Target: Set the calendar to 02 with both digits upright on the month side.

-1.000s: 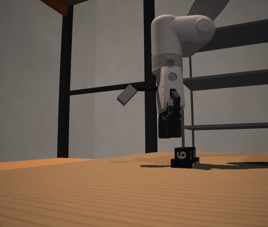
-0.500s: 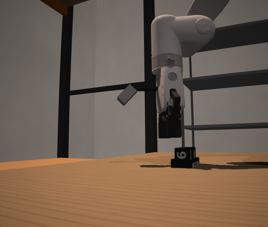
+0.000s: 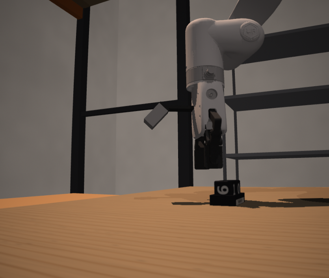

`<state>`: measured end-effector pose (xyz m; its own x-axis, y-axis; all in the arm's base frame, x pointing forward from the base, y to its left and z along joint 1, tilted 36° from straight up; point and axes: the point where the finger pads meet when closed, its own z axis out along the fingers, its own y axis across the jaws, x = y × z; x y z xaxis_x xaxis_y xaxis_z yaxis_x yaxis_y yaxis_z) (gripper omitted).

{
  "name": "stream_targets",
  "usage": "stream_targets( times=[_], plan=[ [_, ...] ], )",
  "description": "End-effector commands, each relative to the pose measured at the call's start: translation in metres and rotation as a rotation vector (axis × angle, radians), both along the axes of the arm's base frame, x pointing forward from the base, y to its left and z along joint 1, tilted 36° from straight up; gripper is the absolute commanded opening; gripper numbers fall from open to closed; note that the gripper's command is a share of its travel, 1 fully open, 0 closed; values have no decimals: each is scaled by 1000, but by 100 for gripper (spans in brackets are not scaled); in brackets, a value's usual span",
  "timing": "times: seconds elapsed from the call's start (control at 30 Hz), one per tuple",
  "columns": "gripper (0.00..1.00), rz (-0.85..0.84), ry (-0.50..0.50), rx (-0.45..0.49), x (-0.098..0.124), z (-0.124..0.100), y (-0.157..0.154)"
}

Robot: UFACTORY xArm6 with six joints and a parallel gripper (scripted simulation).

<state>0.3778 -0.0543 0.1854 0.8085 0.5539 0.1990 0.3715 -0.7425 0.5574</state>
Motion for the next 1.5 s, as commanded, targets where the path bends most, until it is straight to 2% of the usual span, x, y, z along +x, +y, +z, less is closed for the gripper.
stream_targets(
  times=[0.0,1.2,1.3,1.47],
  plan=[
    [100,1,-3,0,1,1,0],
    [100,0,-3,1,1,1,0],
    [100,-35,-20,20,0,1,0],
    [100,-186,-90,106,-3,0,-1]
  ],
)
